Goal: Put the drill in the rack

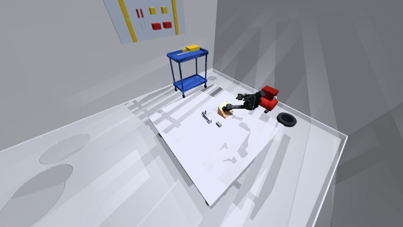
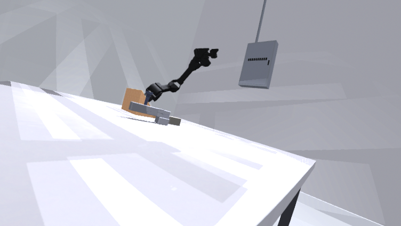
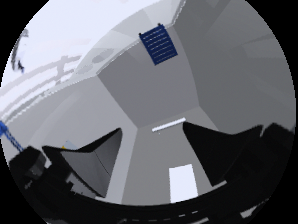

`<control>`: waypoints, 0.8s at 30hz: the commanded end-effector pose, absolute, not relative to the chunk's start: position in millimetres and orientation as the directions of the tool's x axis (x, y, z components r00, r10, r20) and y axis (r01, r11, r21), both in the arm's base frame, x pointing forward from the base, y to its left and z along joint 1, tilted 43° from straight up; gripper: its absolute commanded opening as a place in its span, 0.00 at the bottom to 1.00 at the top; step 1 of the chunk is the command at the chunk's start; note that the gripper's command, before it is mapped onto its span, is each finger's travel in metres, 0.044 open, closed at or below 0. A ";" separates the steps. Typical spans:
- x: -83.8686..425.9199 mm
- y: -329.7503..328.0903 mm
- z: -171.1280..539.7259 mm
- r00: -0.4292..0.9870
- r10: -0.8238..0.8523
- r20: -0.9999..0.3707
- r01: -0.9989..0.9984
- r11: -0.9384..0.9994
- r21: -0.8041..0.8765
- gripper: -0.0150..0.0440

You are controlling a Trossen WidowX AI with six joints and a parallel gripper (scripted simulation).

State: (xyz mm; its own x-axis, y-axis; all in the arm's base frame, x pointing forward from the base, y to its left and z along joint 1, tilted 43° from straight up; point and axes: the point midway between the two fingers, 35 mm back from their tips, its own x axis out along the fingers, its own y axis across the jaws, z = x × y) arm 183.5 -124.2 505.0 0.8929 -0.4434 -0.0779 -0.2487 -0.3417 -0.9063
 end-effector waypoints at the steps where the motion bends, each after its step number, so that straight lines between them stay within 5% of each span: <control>1: 183.5 -124.2 505.0 0.893 -0.443 -0.078 -0.249 -0.342 -0.906 0.89; 9: 185.0 -126.0 503.1 0.893 -0.443 -0.086 -0.252 -0.331 -0.909 0.53; 15: 228.8 -177.8 435.4 0.857 -0.393 -0.334 -0.352 0.026 -0.936 0.26; 24: 266.9 -226.0 317.8 0.733 -0.225 -0.642 -0.432 0.575 -0.695 0.25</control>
State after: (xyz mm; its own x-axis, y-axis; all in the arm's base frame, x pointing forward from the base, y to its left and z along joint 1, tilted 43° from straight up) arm 262.6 -220.4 342.5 0.7620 -0.2728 -0.5873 -0.4343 0.4575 -0.7759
